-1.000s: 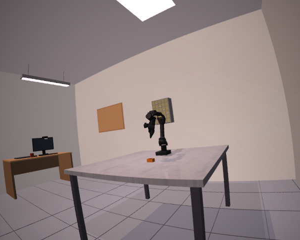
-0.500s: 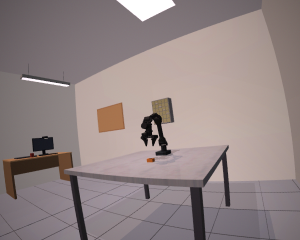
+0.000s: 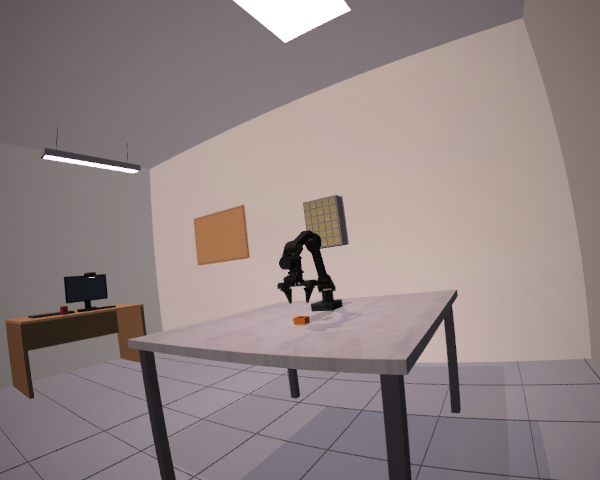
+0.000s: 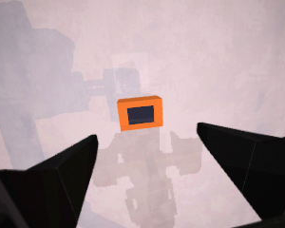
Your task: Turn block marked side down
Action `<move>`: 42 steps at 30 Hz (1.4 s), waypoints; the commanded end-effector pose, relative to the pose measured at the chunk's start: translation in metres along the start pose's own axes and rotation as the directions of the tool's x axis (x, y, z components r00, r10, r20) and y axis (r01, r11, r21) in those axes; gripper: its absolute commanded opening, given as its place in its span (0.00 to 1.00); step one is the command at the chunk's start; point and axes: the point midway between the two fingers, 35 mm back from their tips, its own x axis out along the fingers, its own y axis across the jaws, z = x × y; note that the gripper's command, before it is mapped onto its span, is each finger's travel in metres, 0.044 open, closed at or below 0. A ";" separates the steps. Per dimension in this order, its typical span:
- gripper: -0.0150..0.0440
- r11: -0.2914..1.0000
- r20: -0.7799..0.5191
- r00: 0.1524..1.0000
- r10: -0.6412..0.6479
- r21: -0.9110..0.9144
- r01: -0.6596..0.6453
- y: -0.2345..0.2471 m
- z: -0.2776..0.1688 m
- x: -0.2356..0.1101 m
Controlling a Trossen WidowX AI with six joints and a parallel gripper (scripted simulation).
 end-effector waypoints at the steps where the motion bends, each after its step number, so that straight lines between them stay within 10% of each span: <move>1: 1.00 1.000 -0.032 0.999 0.000 -0.009 0.000 0.000 -0.001 0.032; 42: 0.91 1.000 -0.032 0.999 0.000 -0.009 0.000 0.000 -0.003 0.080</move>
